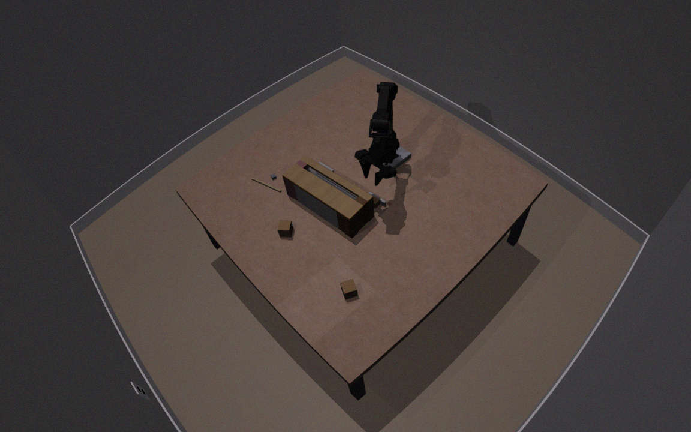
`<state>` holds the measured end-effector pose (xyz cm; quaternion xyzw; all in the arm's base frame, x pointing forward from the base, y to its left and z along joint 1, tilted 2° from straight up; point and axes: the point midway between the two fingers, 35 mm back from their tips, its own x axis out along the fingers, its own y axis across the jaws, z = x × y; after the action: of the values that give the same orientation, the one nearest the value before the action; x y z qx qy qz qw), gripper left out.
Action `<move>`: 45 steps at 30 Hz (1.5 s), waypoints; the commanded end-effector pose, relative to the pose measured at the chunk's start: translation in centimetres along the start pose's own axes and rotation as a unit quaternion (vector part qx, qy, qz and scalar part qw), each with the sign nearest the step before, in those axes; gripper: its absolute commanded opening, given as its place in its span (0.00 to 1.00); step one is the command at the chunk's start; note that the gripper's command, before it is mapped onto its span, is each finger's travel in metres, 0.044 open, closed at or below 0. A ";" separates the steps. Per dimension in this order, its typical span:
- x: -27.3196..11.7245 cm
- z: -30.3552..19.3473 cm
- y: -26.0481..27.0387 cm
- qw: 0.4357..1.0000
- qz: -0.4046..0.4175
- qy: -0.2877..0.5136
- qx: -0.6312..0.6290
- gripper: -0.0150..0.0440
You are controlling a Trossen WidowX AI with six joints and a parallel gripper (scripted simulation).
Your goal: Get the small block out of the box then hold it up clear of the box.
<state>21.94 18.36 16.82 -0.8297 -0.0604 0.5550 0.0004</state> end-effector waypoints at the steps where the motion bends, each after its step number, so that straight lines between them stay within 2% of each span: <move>1: 0.0 0.4 0.2 0.996 0.007 0.008 -0.089 0.74; 8: 0.3 0.4 0.2 0.996 0.007 0.008 -0.089 0.74; 16: 8.7 3.5 1.0 0.996 0.007 0.008 -0.089 0.74; 45: 12.5 5.2 1.2 0.996 0.007 0.008 -0.089 0.74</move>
<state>22.18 18.25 3.91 -0.8331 -0.1046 0.5381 -0.0741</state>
